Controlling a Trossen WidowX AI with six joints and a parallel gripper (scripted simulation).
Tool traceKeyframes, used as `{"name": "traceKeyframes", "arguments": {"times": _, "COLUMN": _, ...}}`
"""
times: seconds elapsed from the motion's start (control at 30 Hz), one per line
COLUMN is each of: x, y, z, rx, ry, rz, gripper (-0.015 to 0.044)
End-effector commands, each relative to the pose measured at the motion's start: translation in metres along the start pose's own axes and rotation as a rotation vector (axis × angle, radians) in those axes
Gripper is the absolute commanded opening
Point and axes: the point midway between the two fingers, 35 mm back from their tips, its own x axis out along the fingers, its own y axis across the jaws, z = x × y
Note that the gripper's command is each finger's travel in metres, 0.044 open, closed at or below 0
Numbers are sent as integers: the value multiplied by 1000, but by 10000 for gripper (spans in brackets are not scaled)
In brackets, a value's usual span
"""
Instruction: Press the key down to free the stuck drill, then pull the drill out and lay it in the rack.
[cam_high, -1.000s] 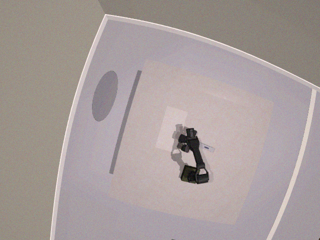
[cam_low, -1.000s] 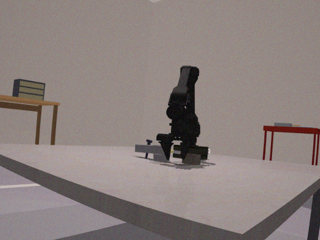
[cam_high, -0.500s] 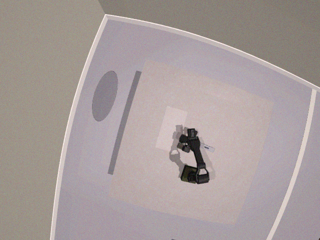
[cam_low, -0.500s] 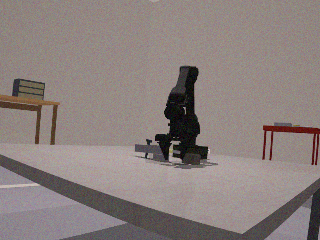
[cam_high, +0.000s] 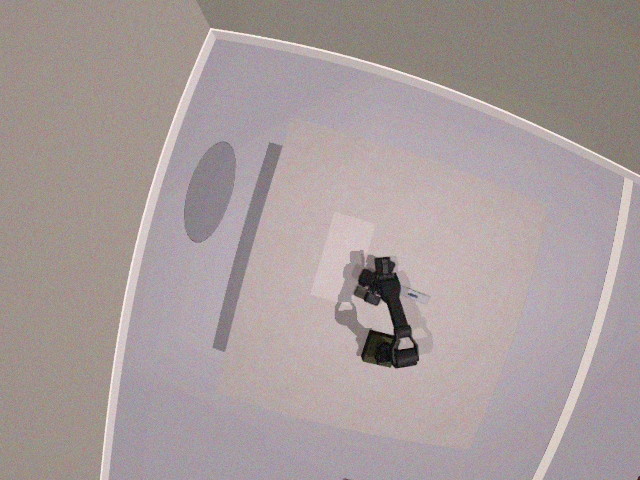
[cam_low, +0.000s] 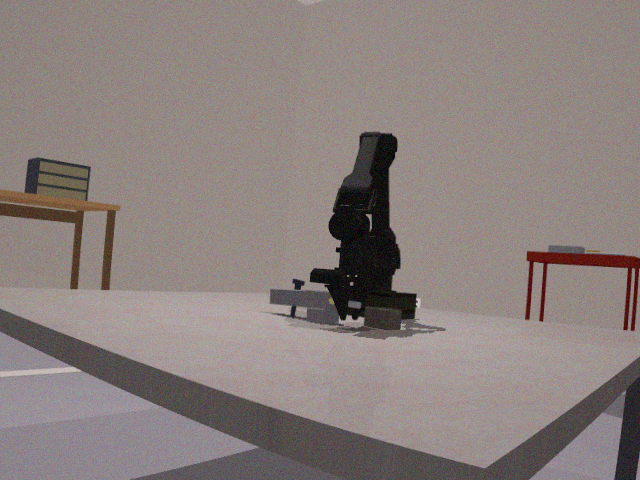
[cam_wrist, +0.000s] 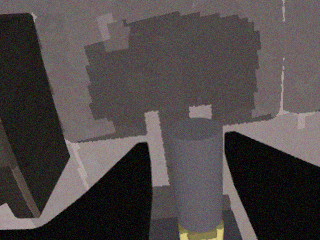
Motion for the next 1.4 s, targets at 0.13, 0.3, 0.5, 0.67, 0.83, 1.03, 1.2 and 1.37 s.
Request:
{"name": "traceKeyframes", "arguments": {"times": 0.13, "x": 0, "y": 0, "z": 0, "rx": 0, "ry": 0, "rz": 0, "gripper": 0}}
{"name": "traceKeyframes", "arguments": {"times": 0.3, "x": -2, "y": 0, "z": 0, "rx": -2, "ry": 2, "rz": 1, "gripper": 0}}
{"name": "traceKeyframes", "arguments": {"times": 0.5, "x": -3, "y": 1, "z": 0, "rx": -2, "ry": 2, "rz": 1, "gripper": 0}}
{"name": "traceKeyframes", "arguments": {"times": 0.67, "x": -4, "y": 1, "z": 0, "rx": -2, "ry": 2, "rz": 1, "gripper": 0}}
{"name": "traceKeyframes", "arguments": {"times": 0.83, "x": -4, "y": 1, "z": 1, "rx": -2, "ry": 2, "rz": 1, "gripper": 0}}
{"name": "traceKeyframes", "arguments": {"times": 1.03, "x": -3, "y": 1, "z": 7, "rx": -2, "ry": 1, "rz": 1, "gripper": 0}}
{"name": "traceKeyframes", "arguments": {"times": 1.2, "x": -4, "y": 1, "z": 13, "rx": -2, "ry": 1, "rz": 1, "gripper": 0}}
{"name": "traceKeyframes", "arguments": {"times": 1.37, "x": -4, "y": 0, "z": 19, "rx": -2, "ry": 0, "rz": 1, "gripper": 0}}
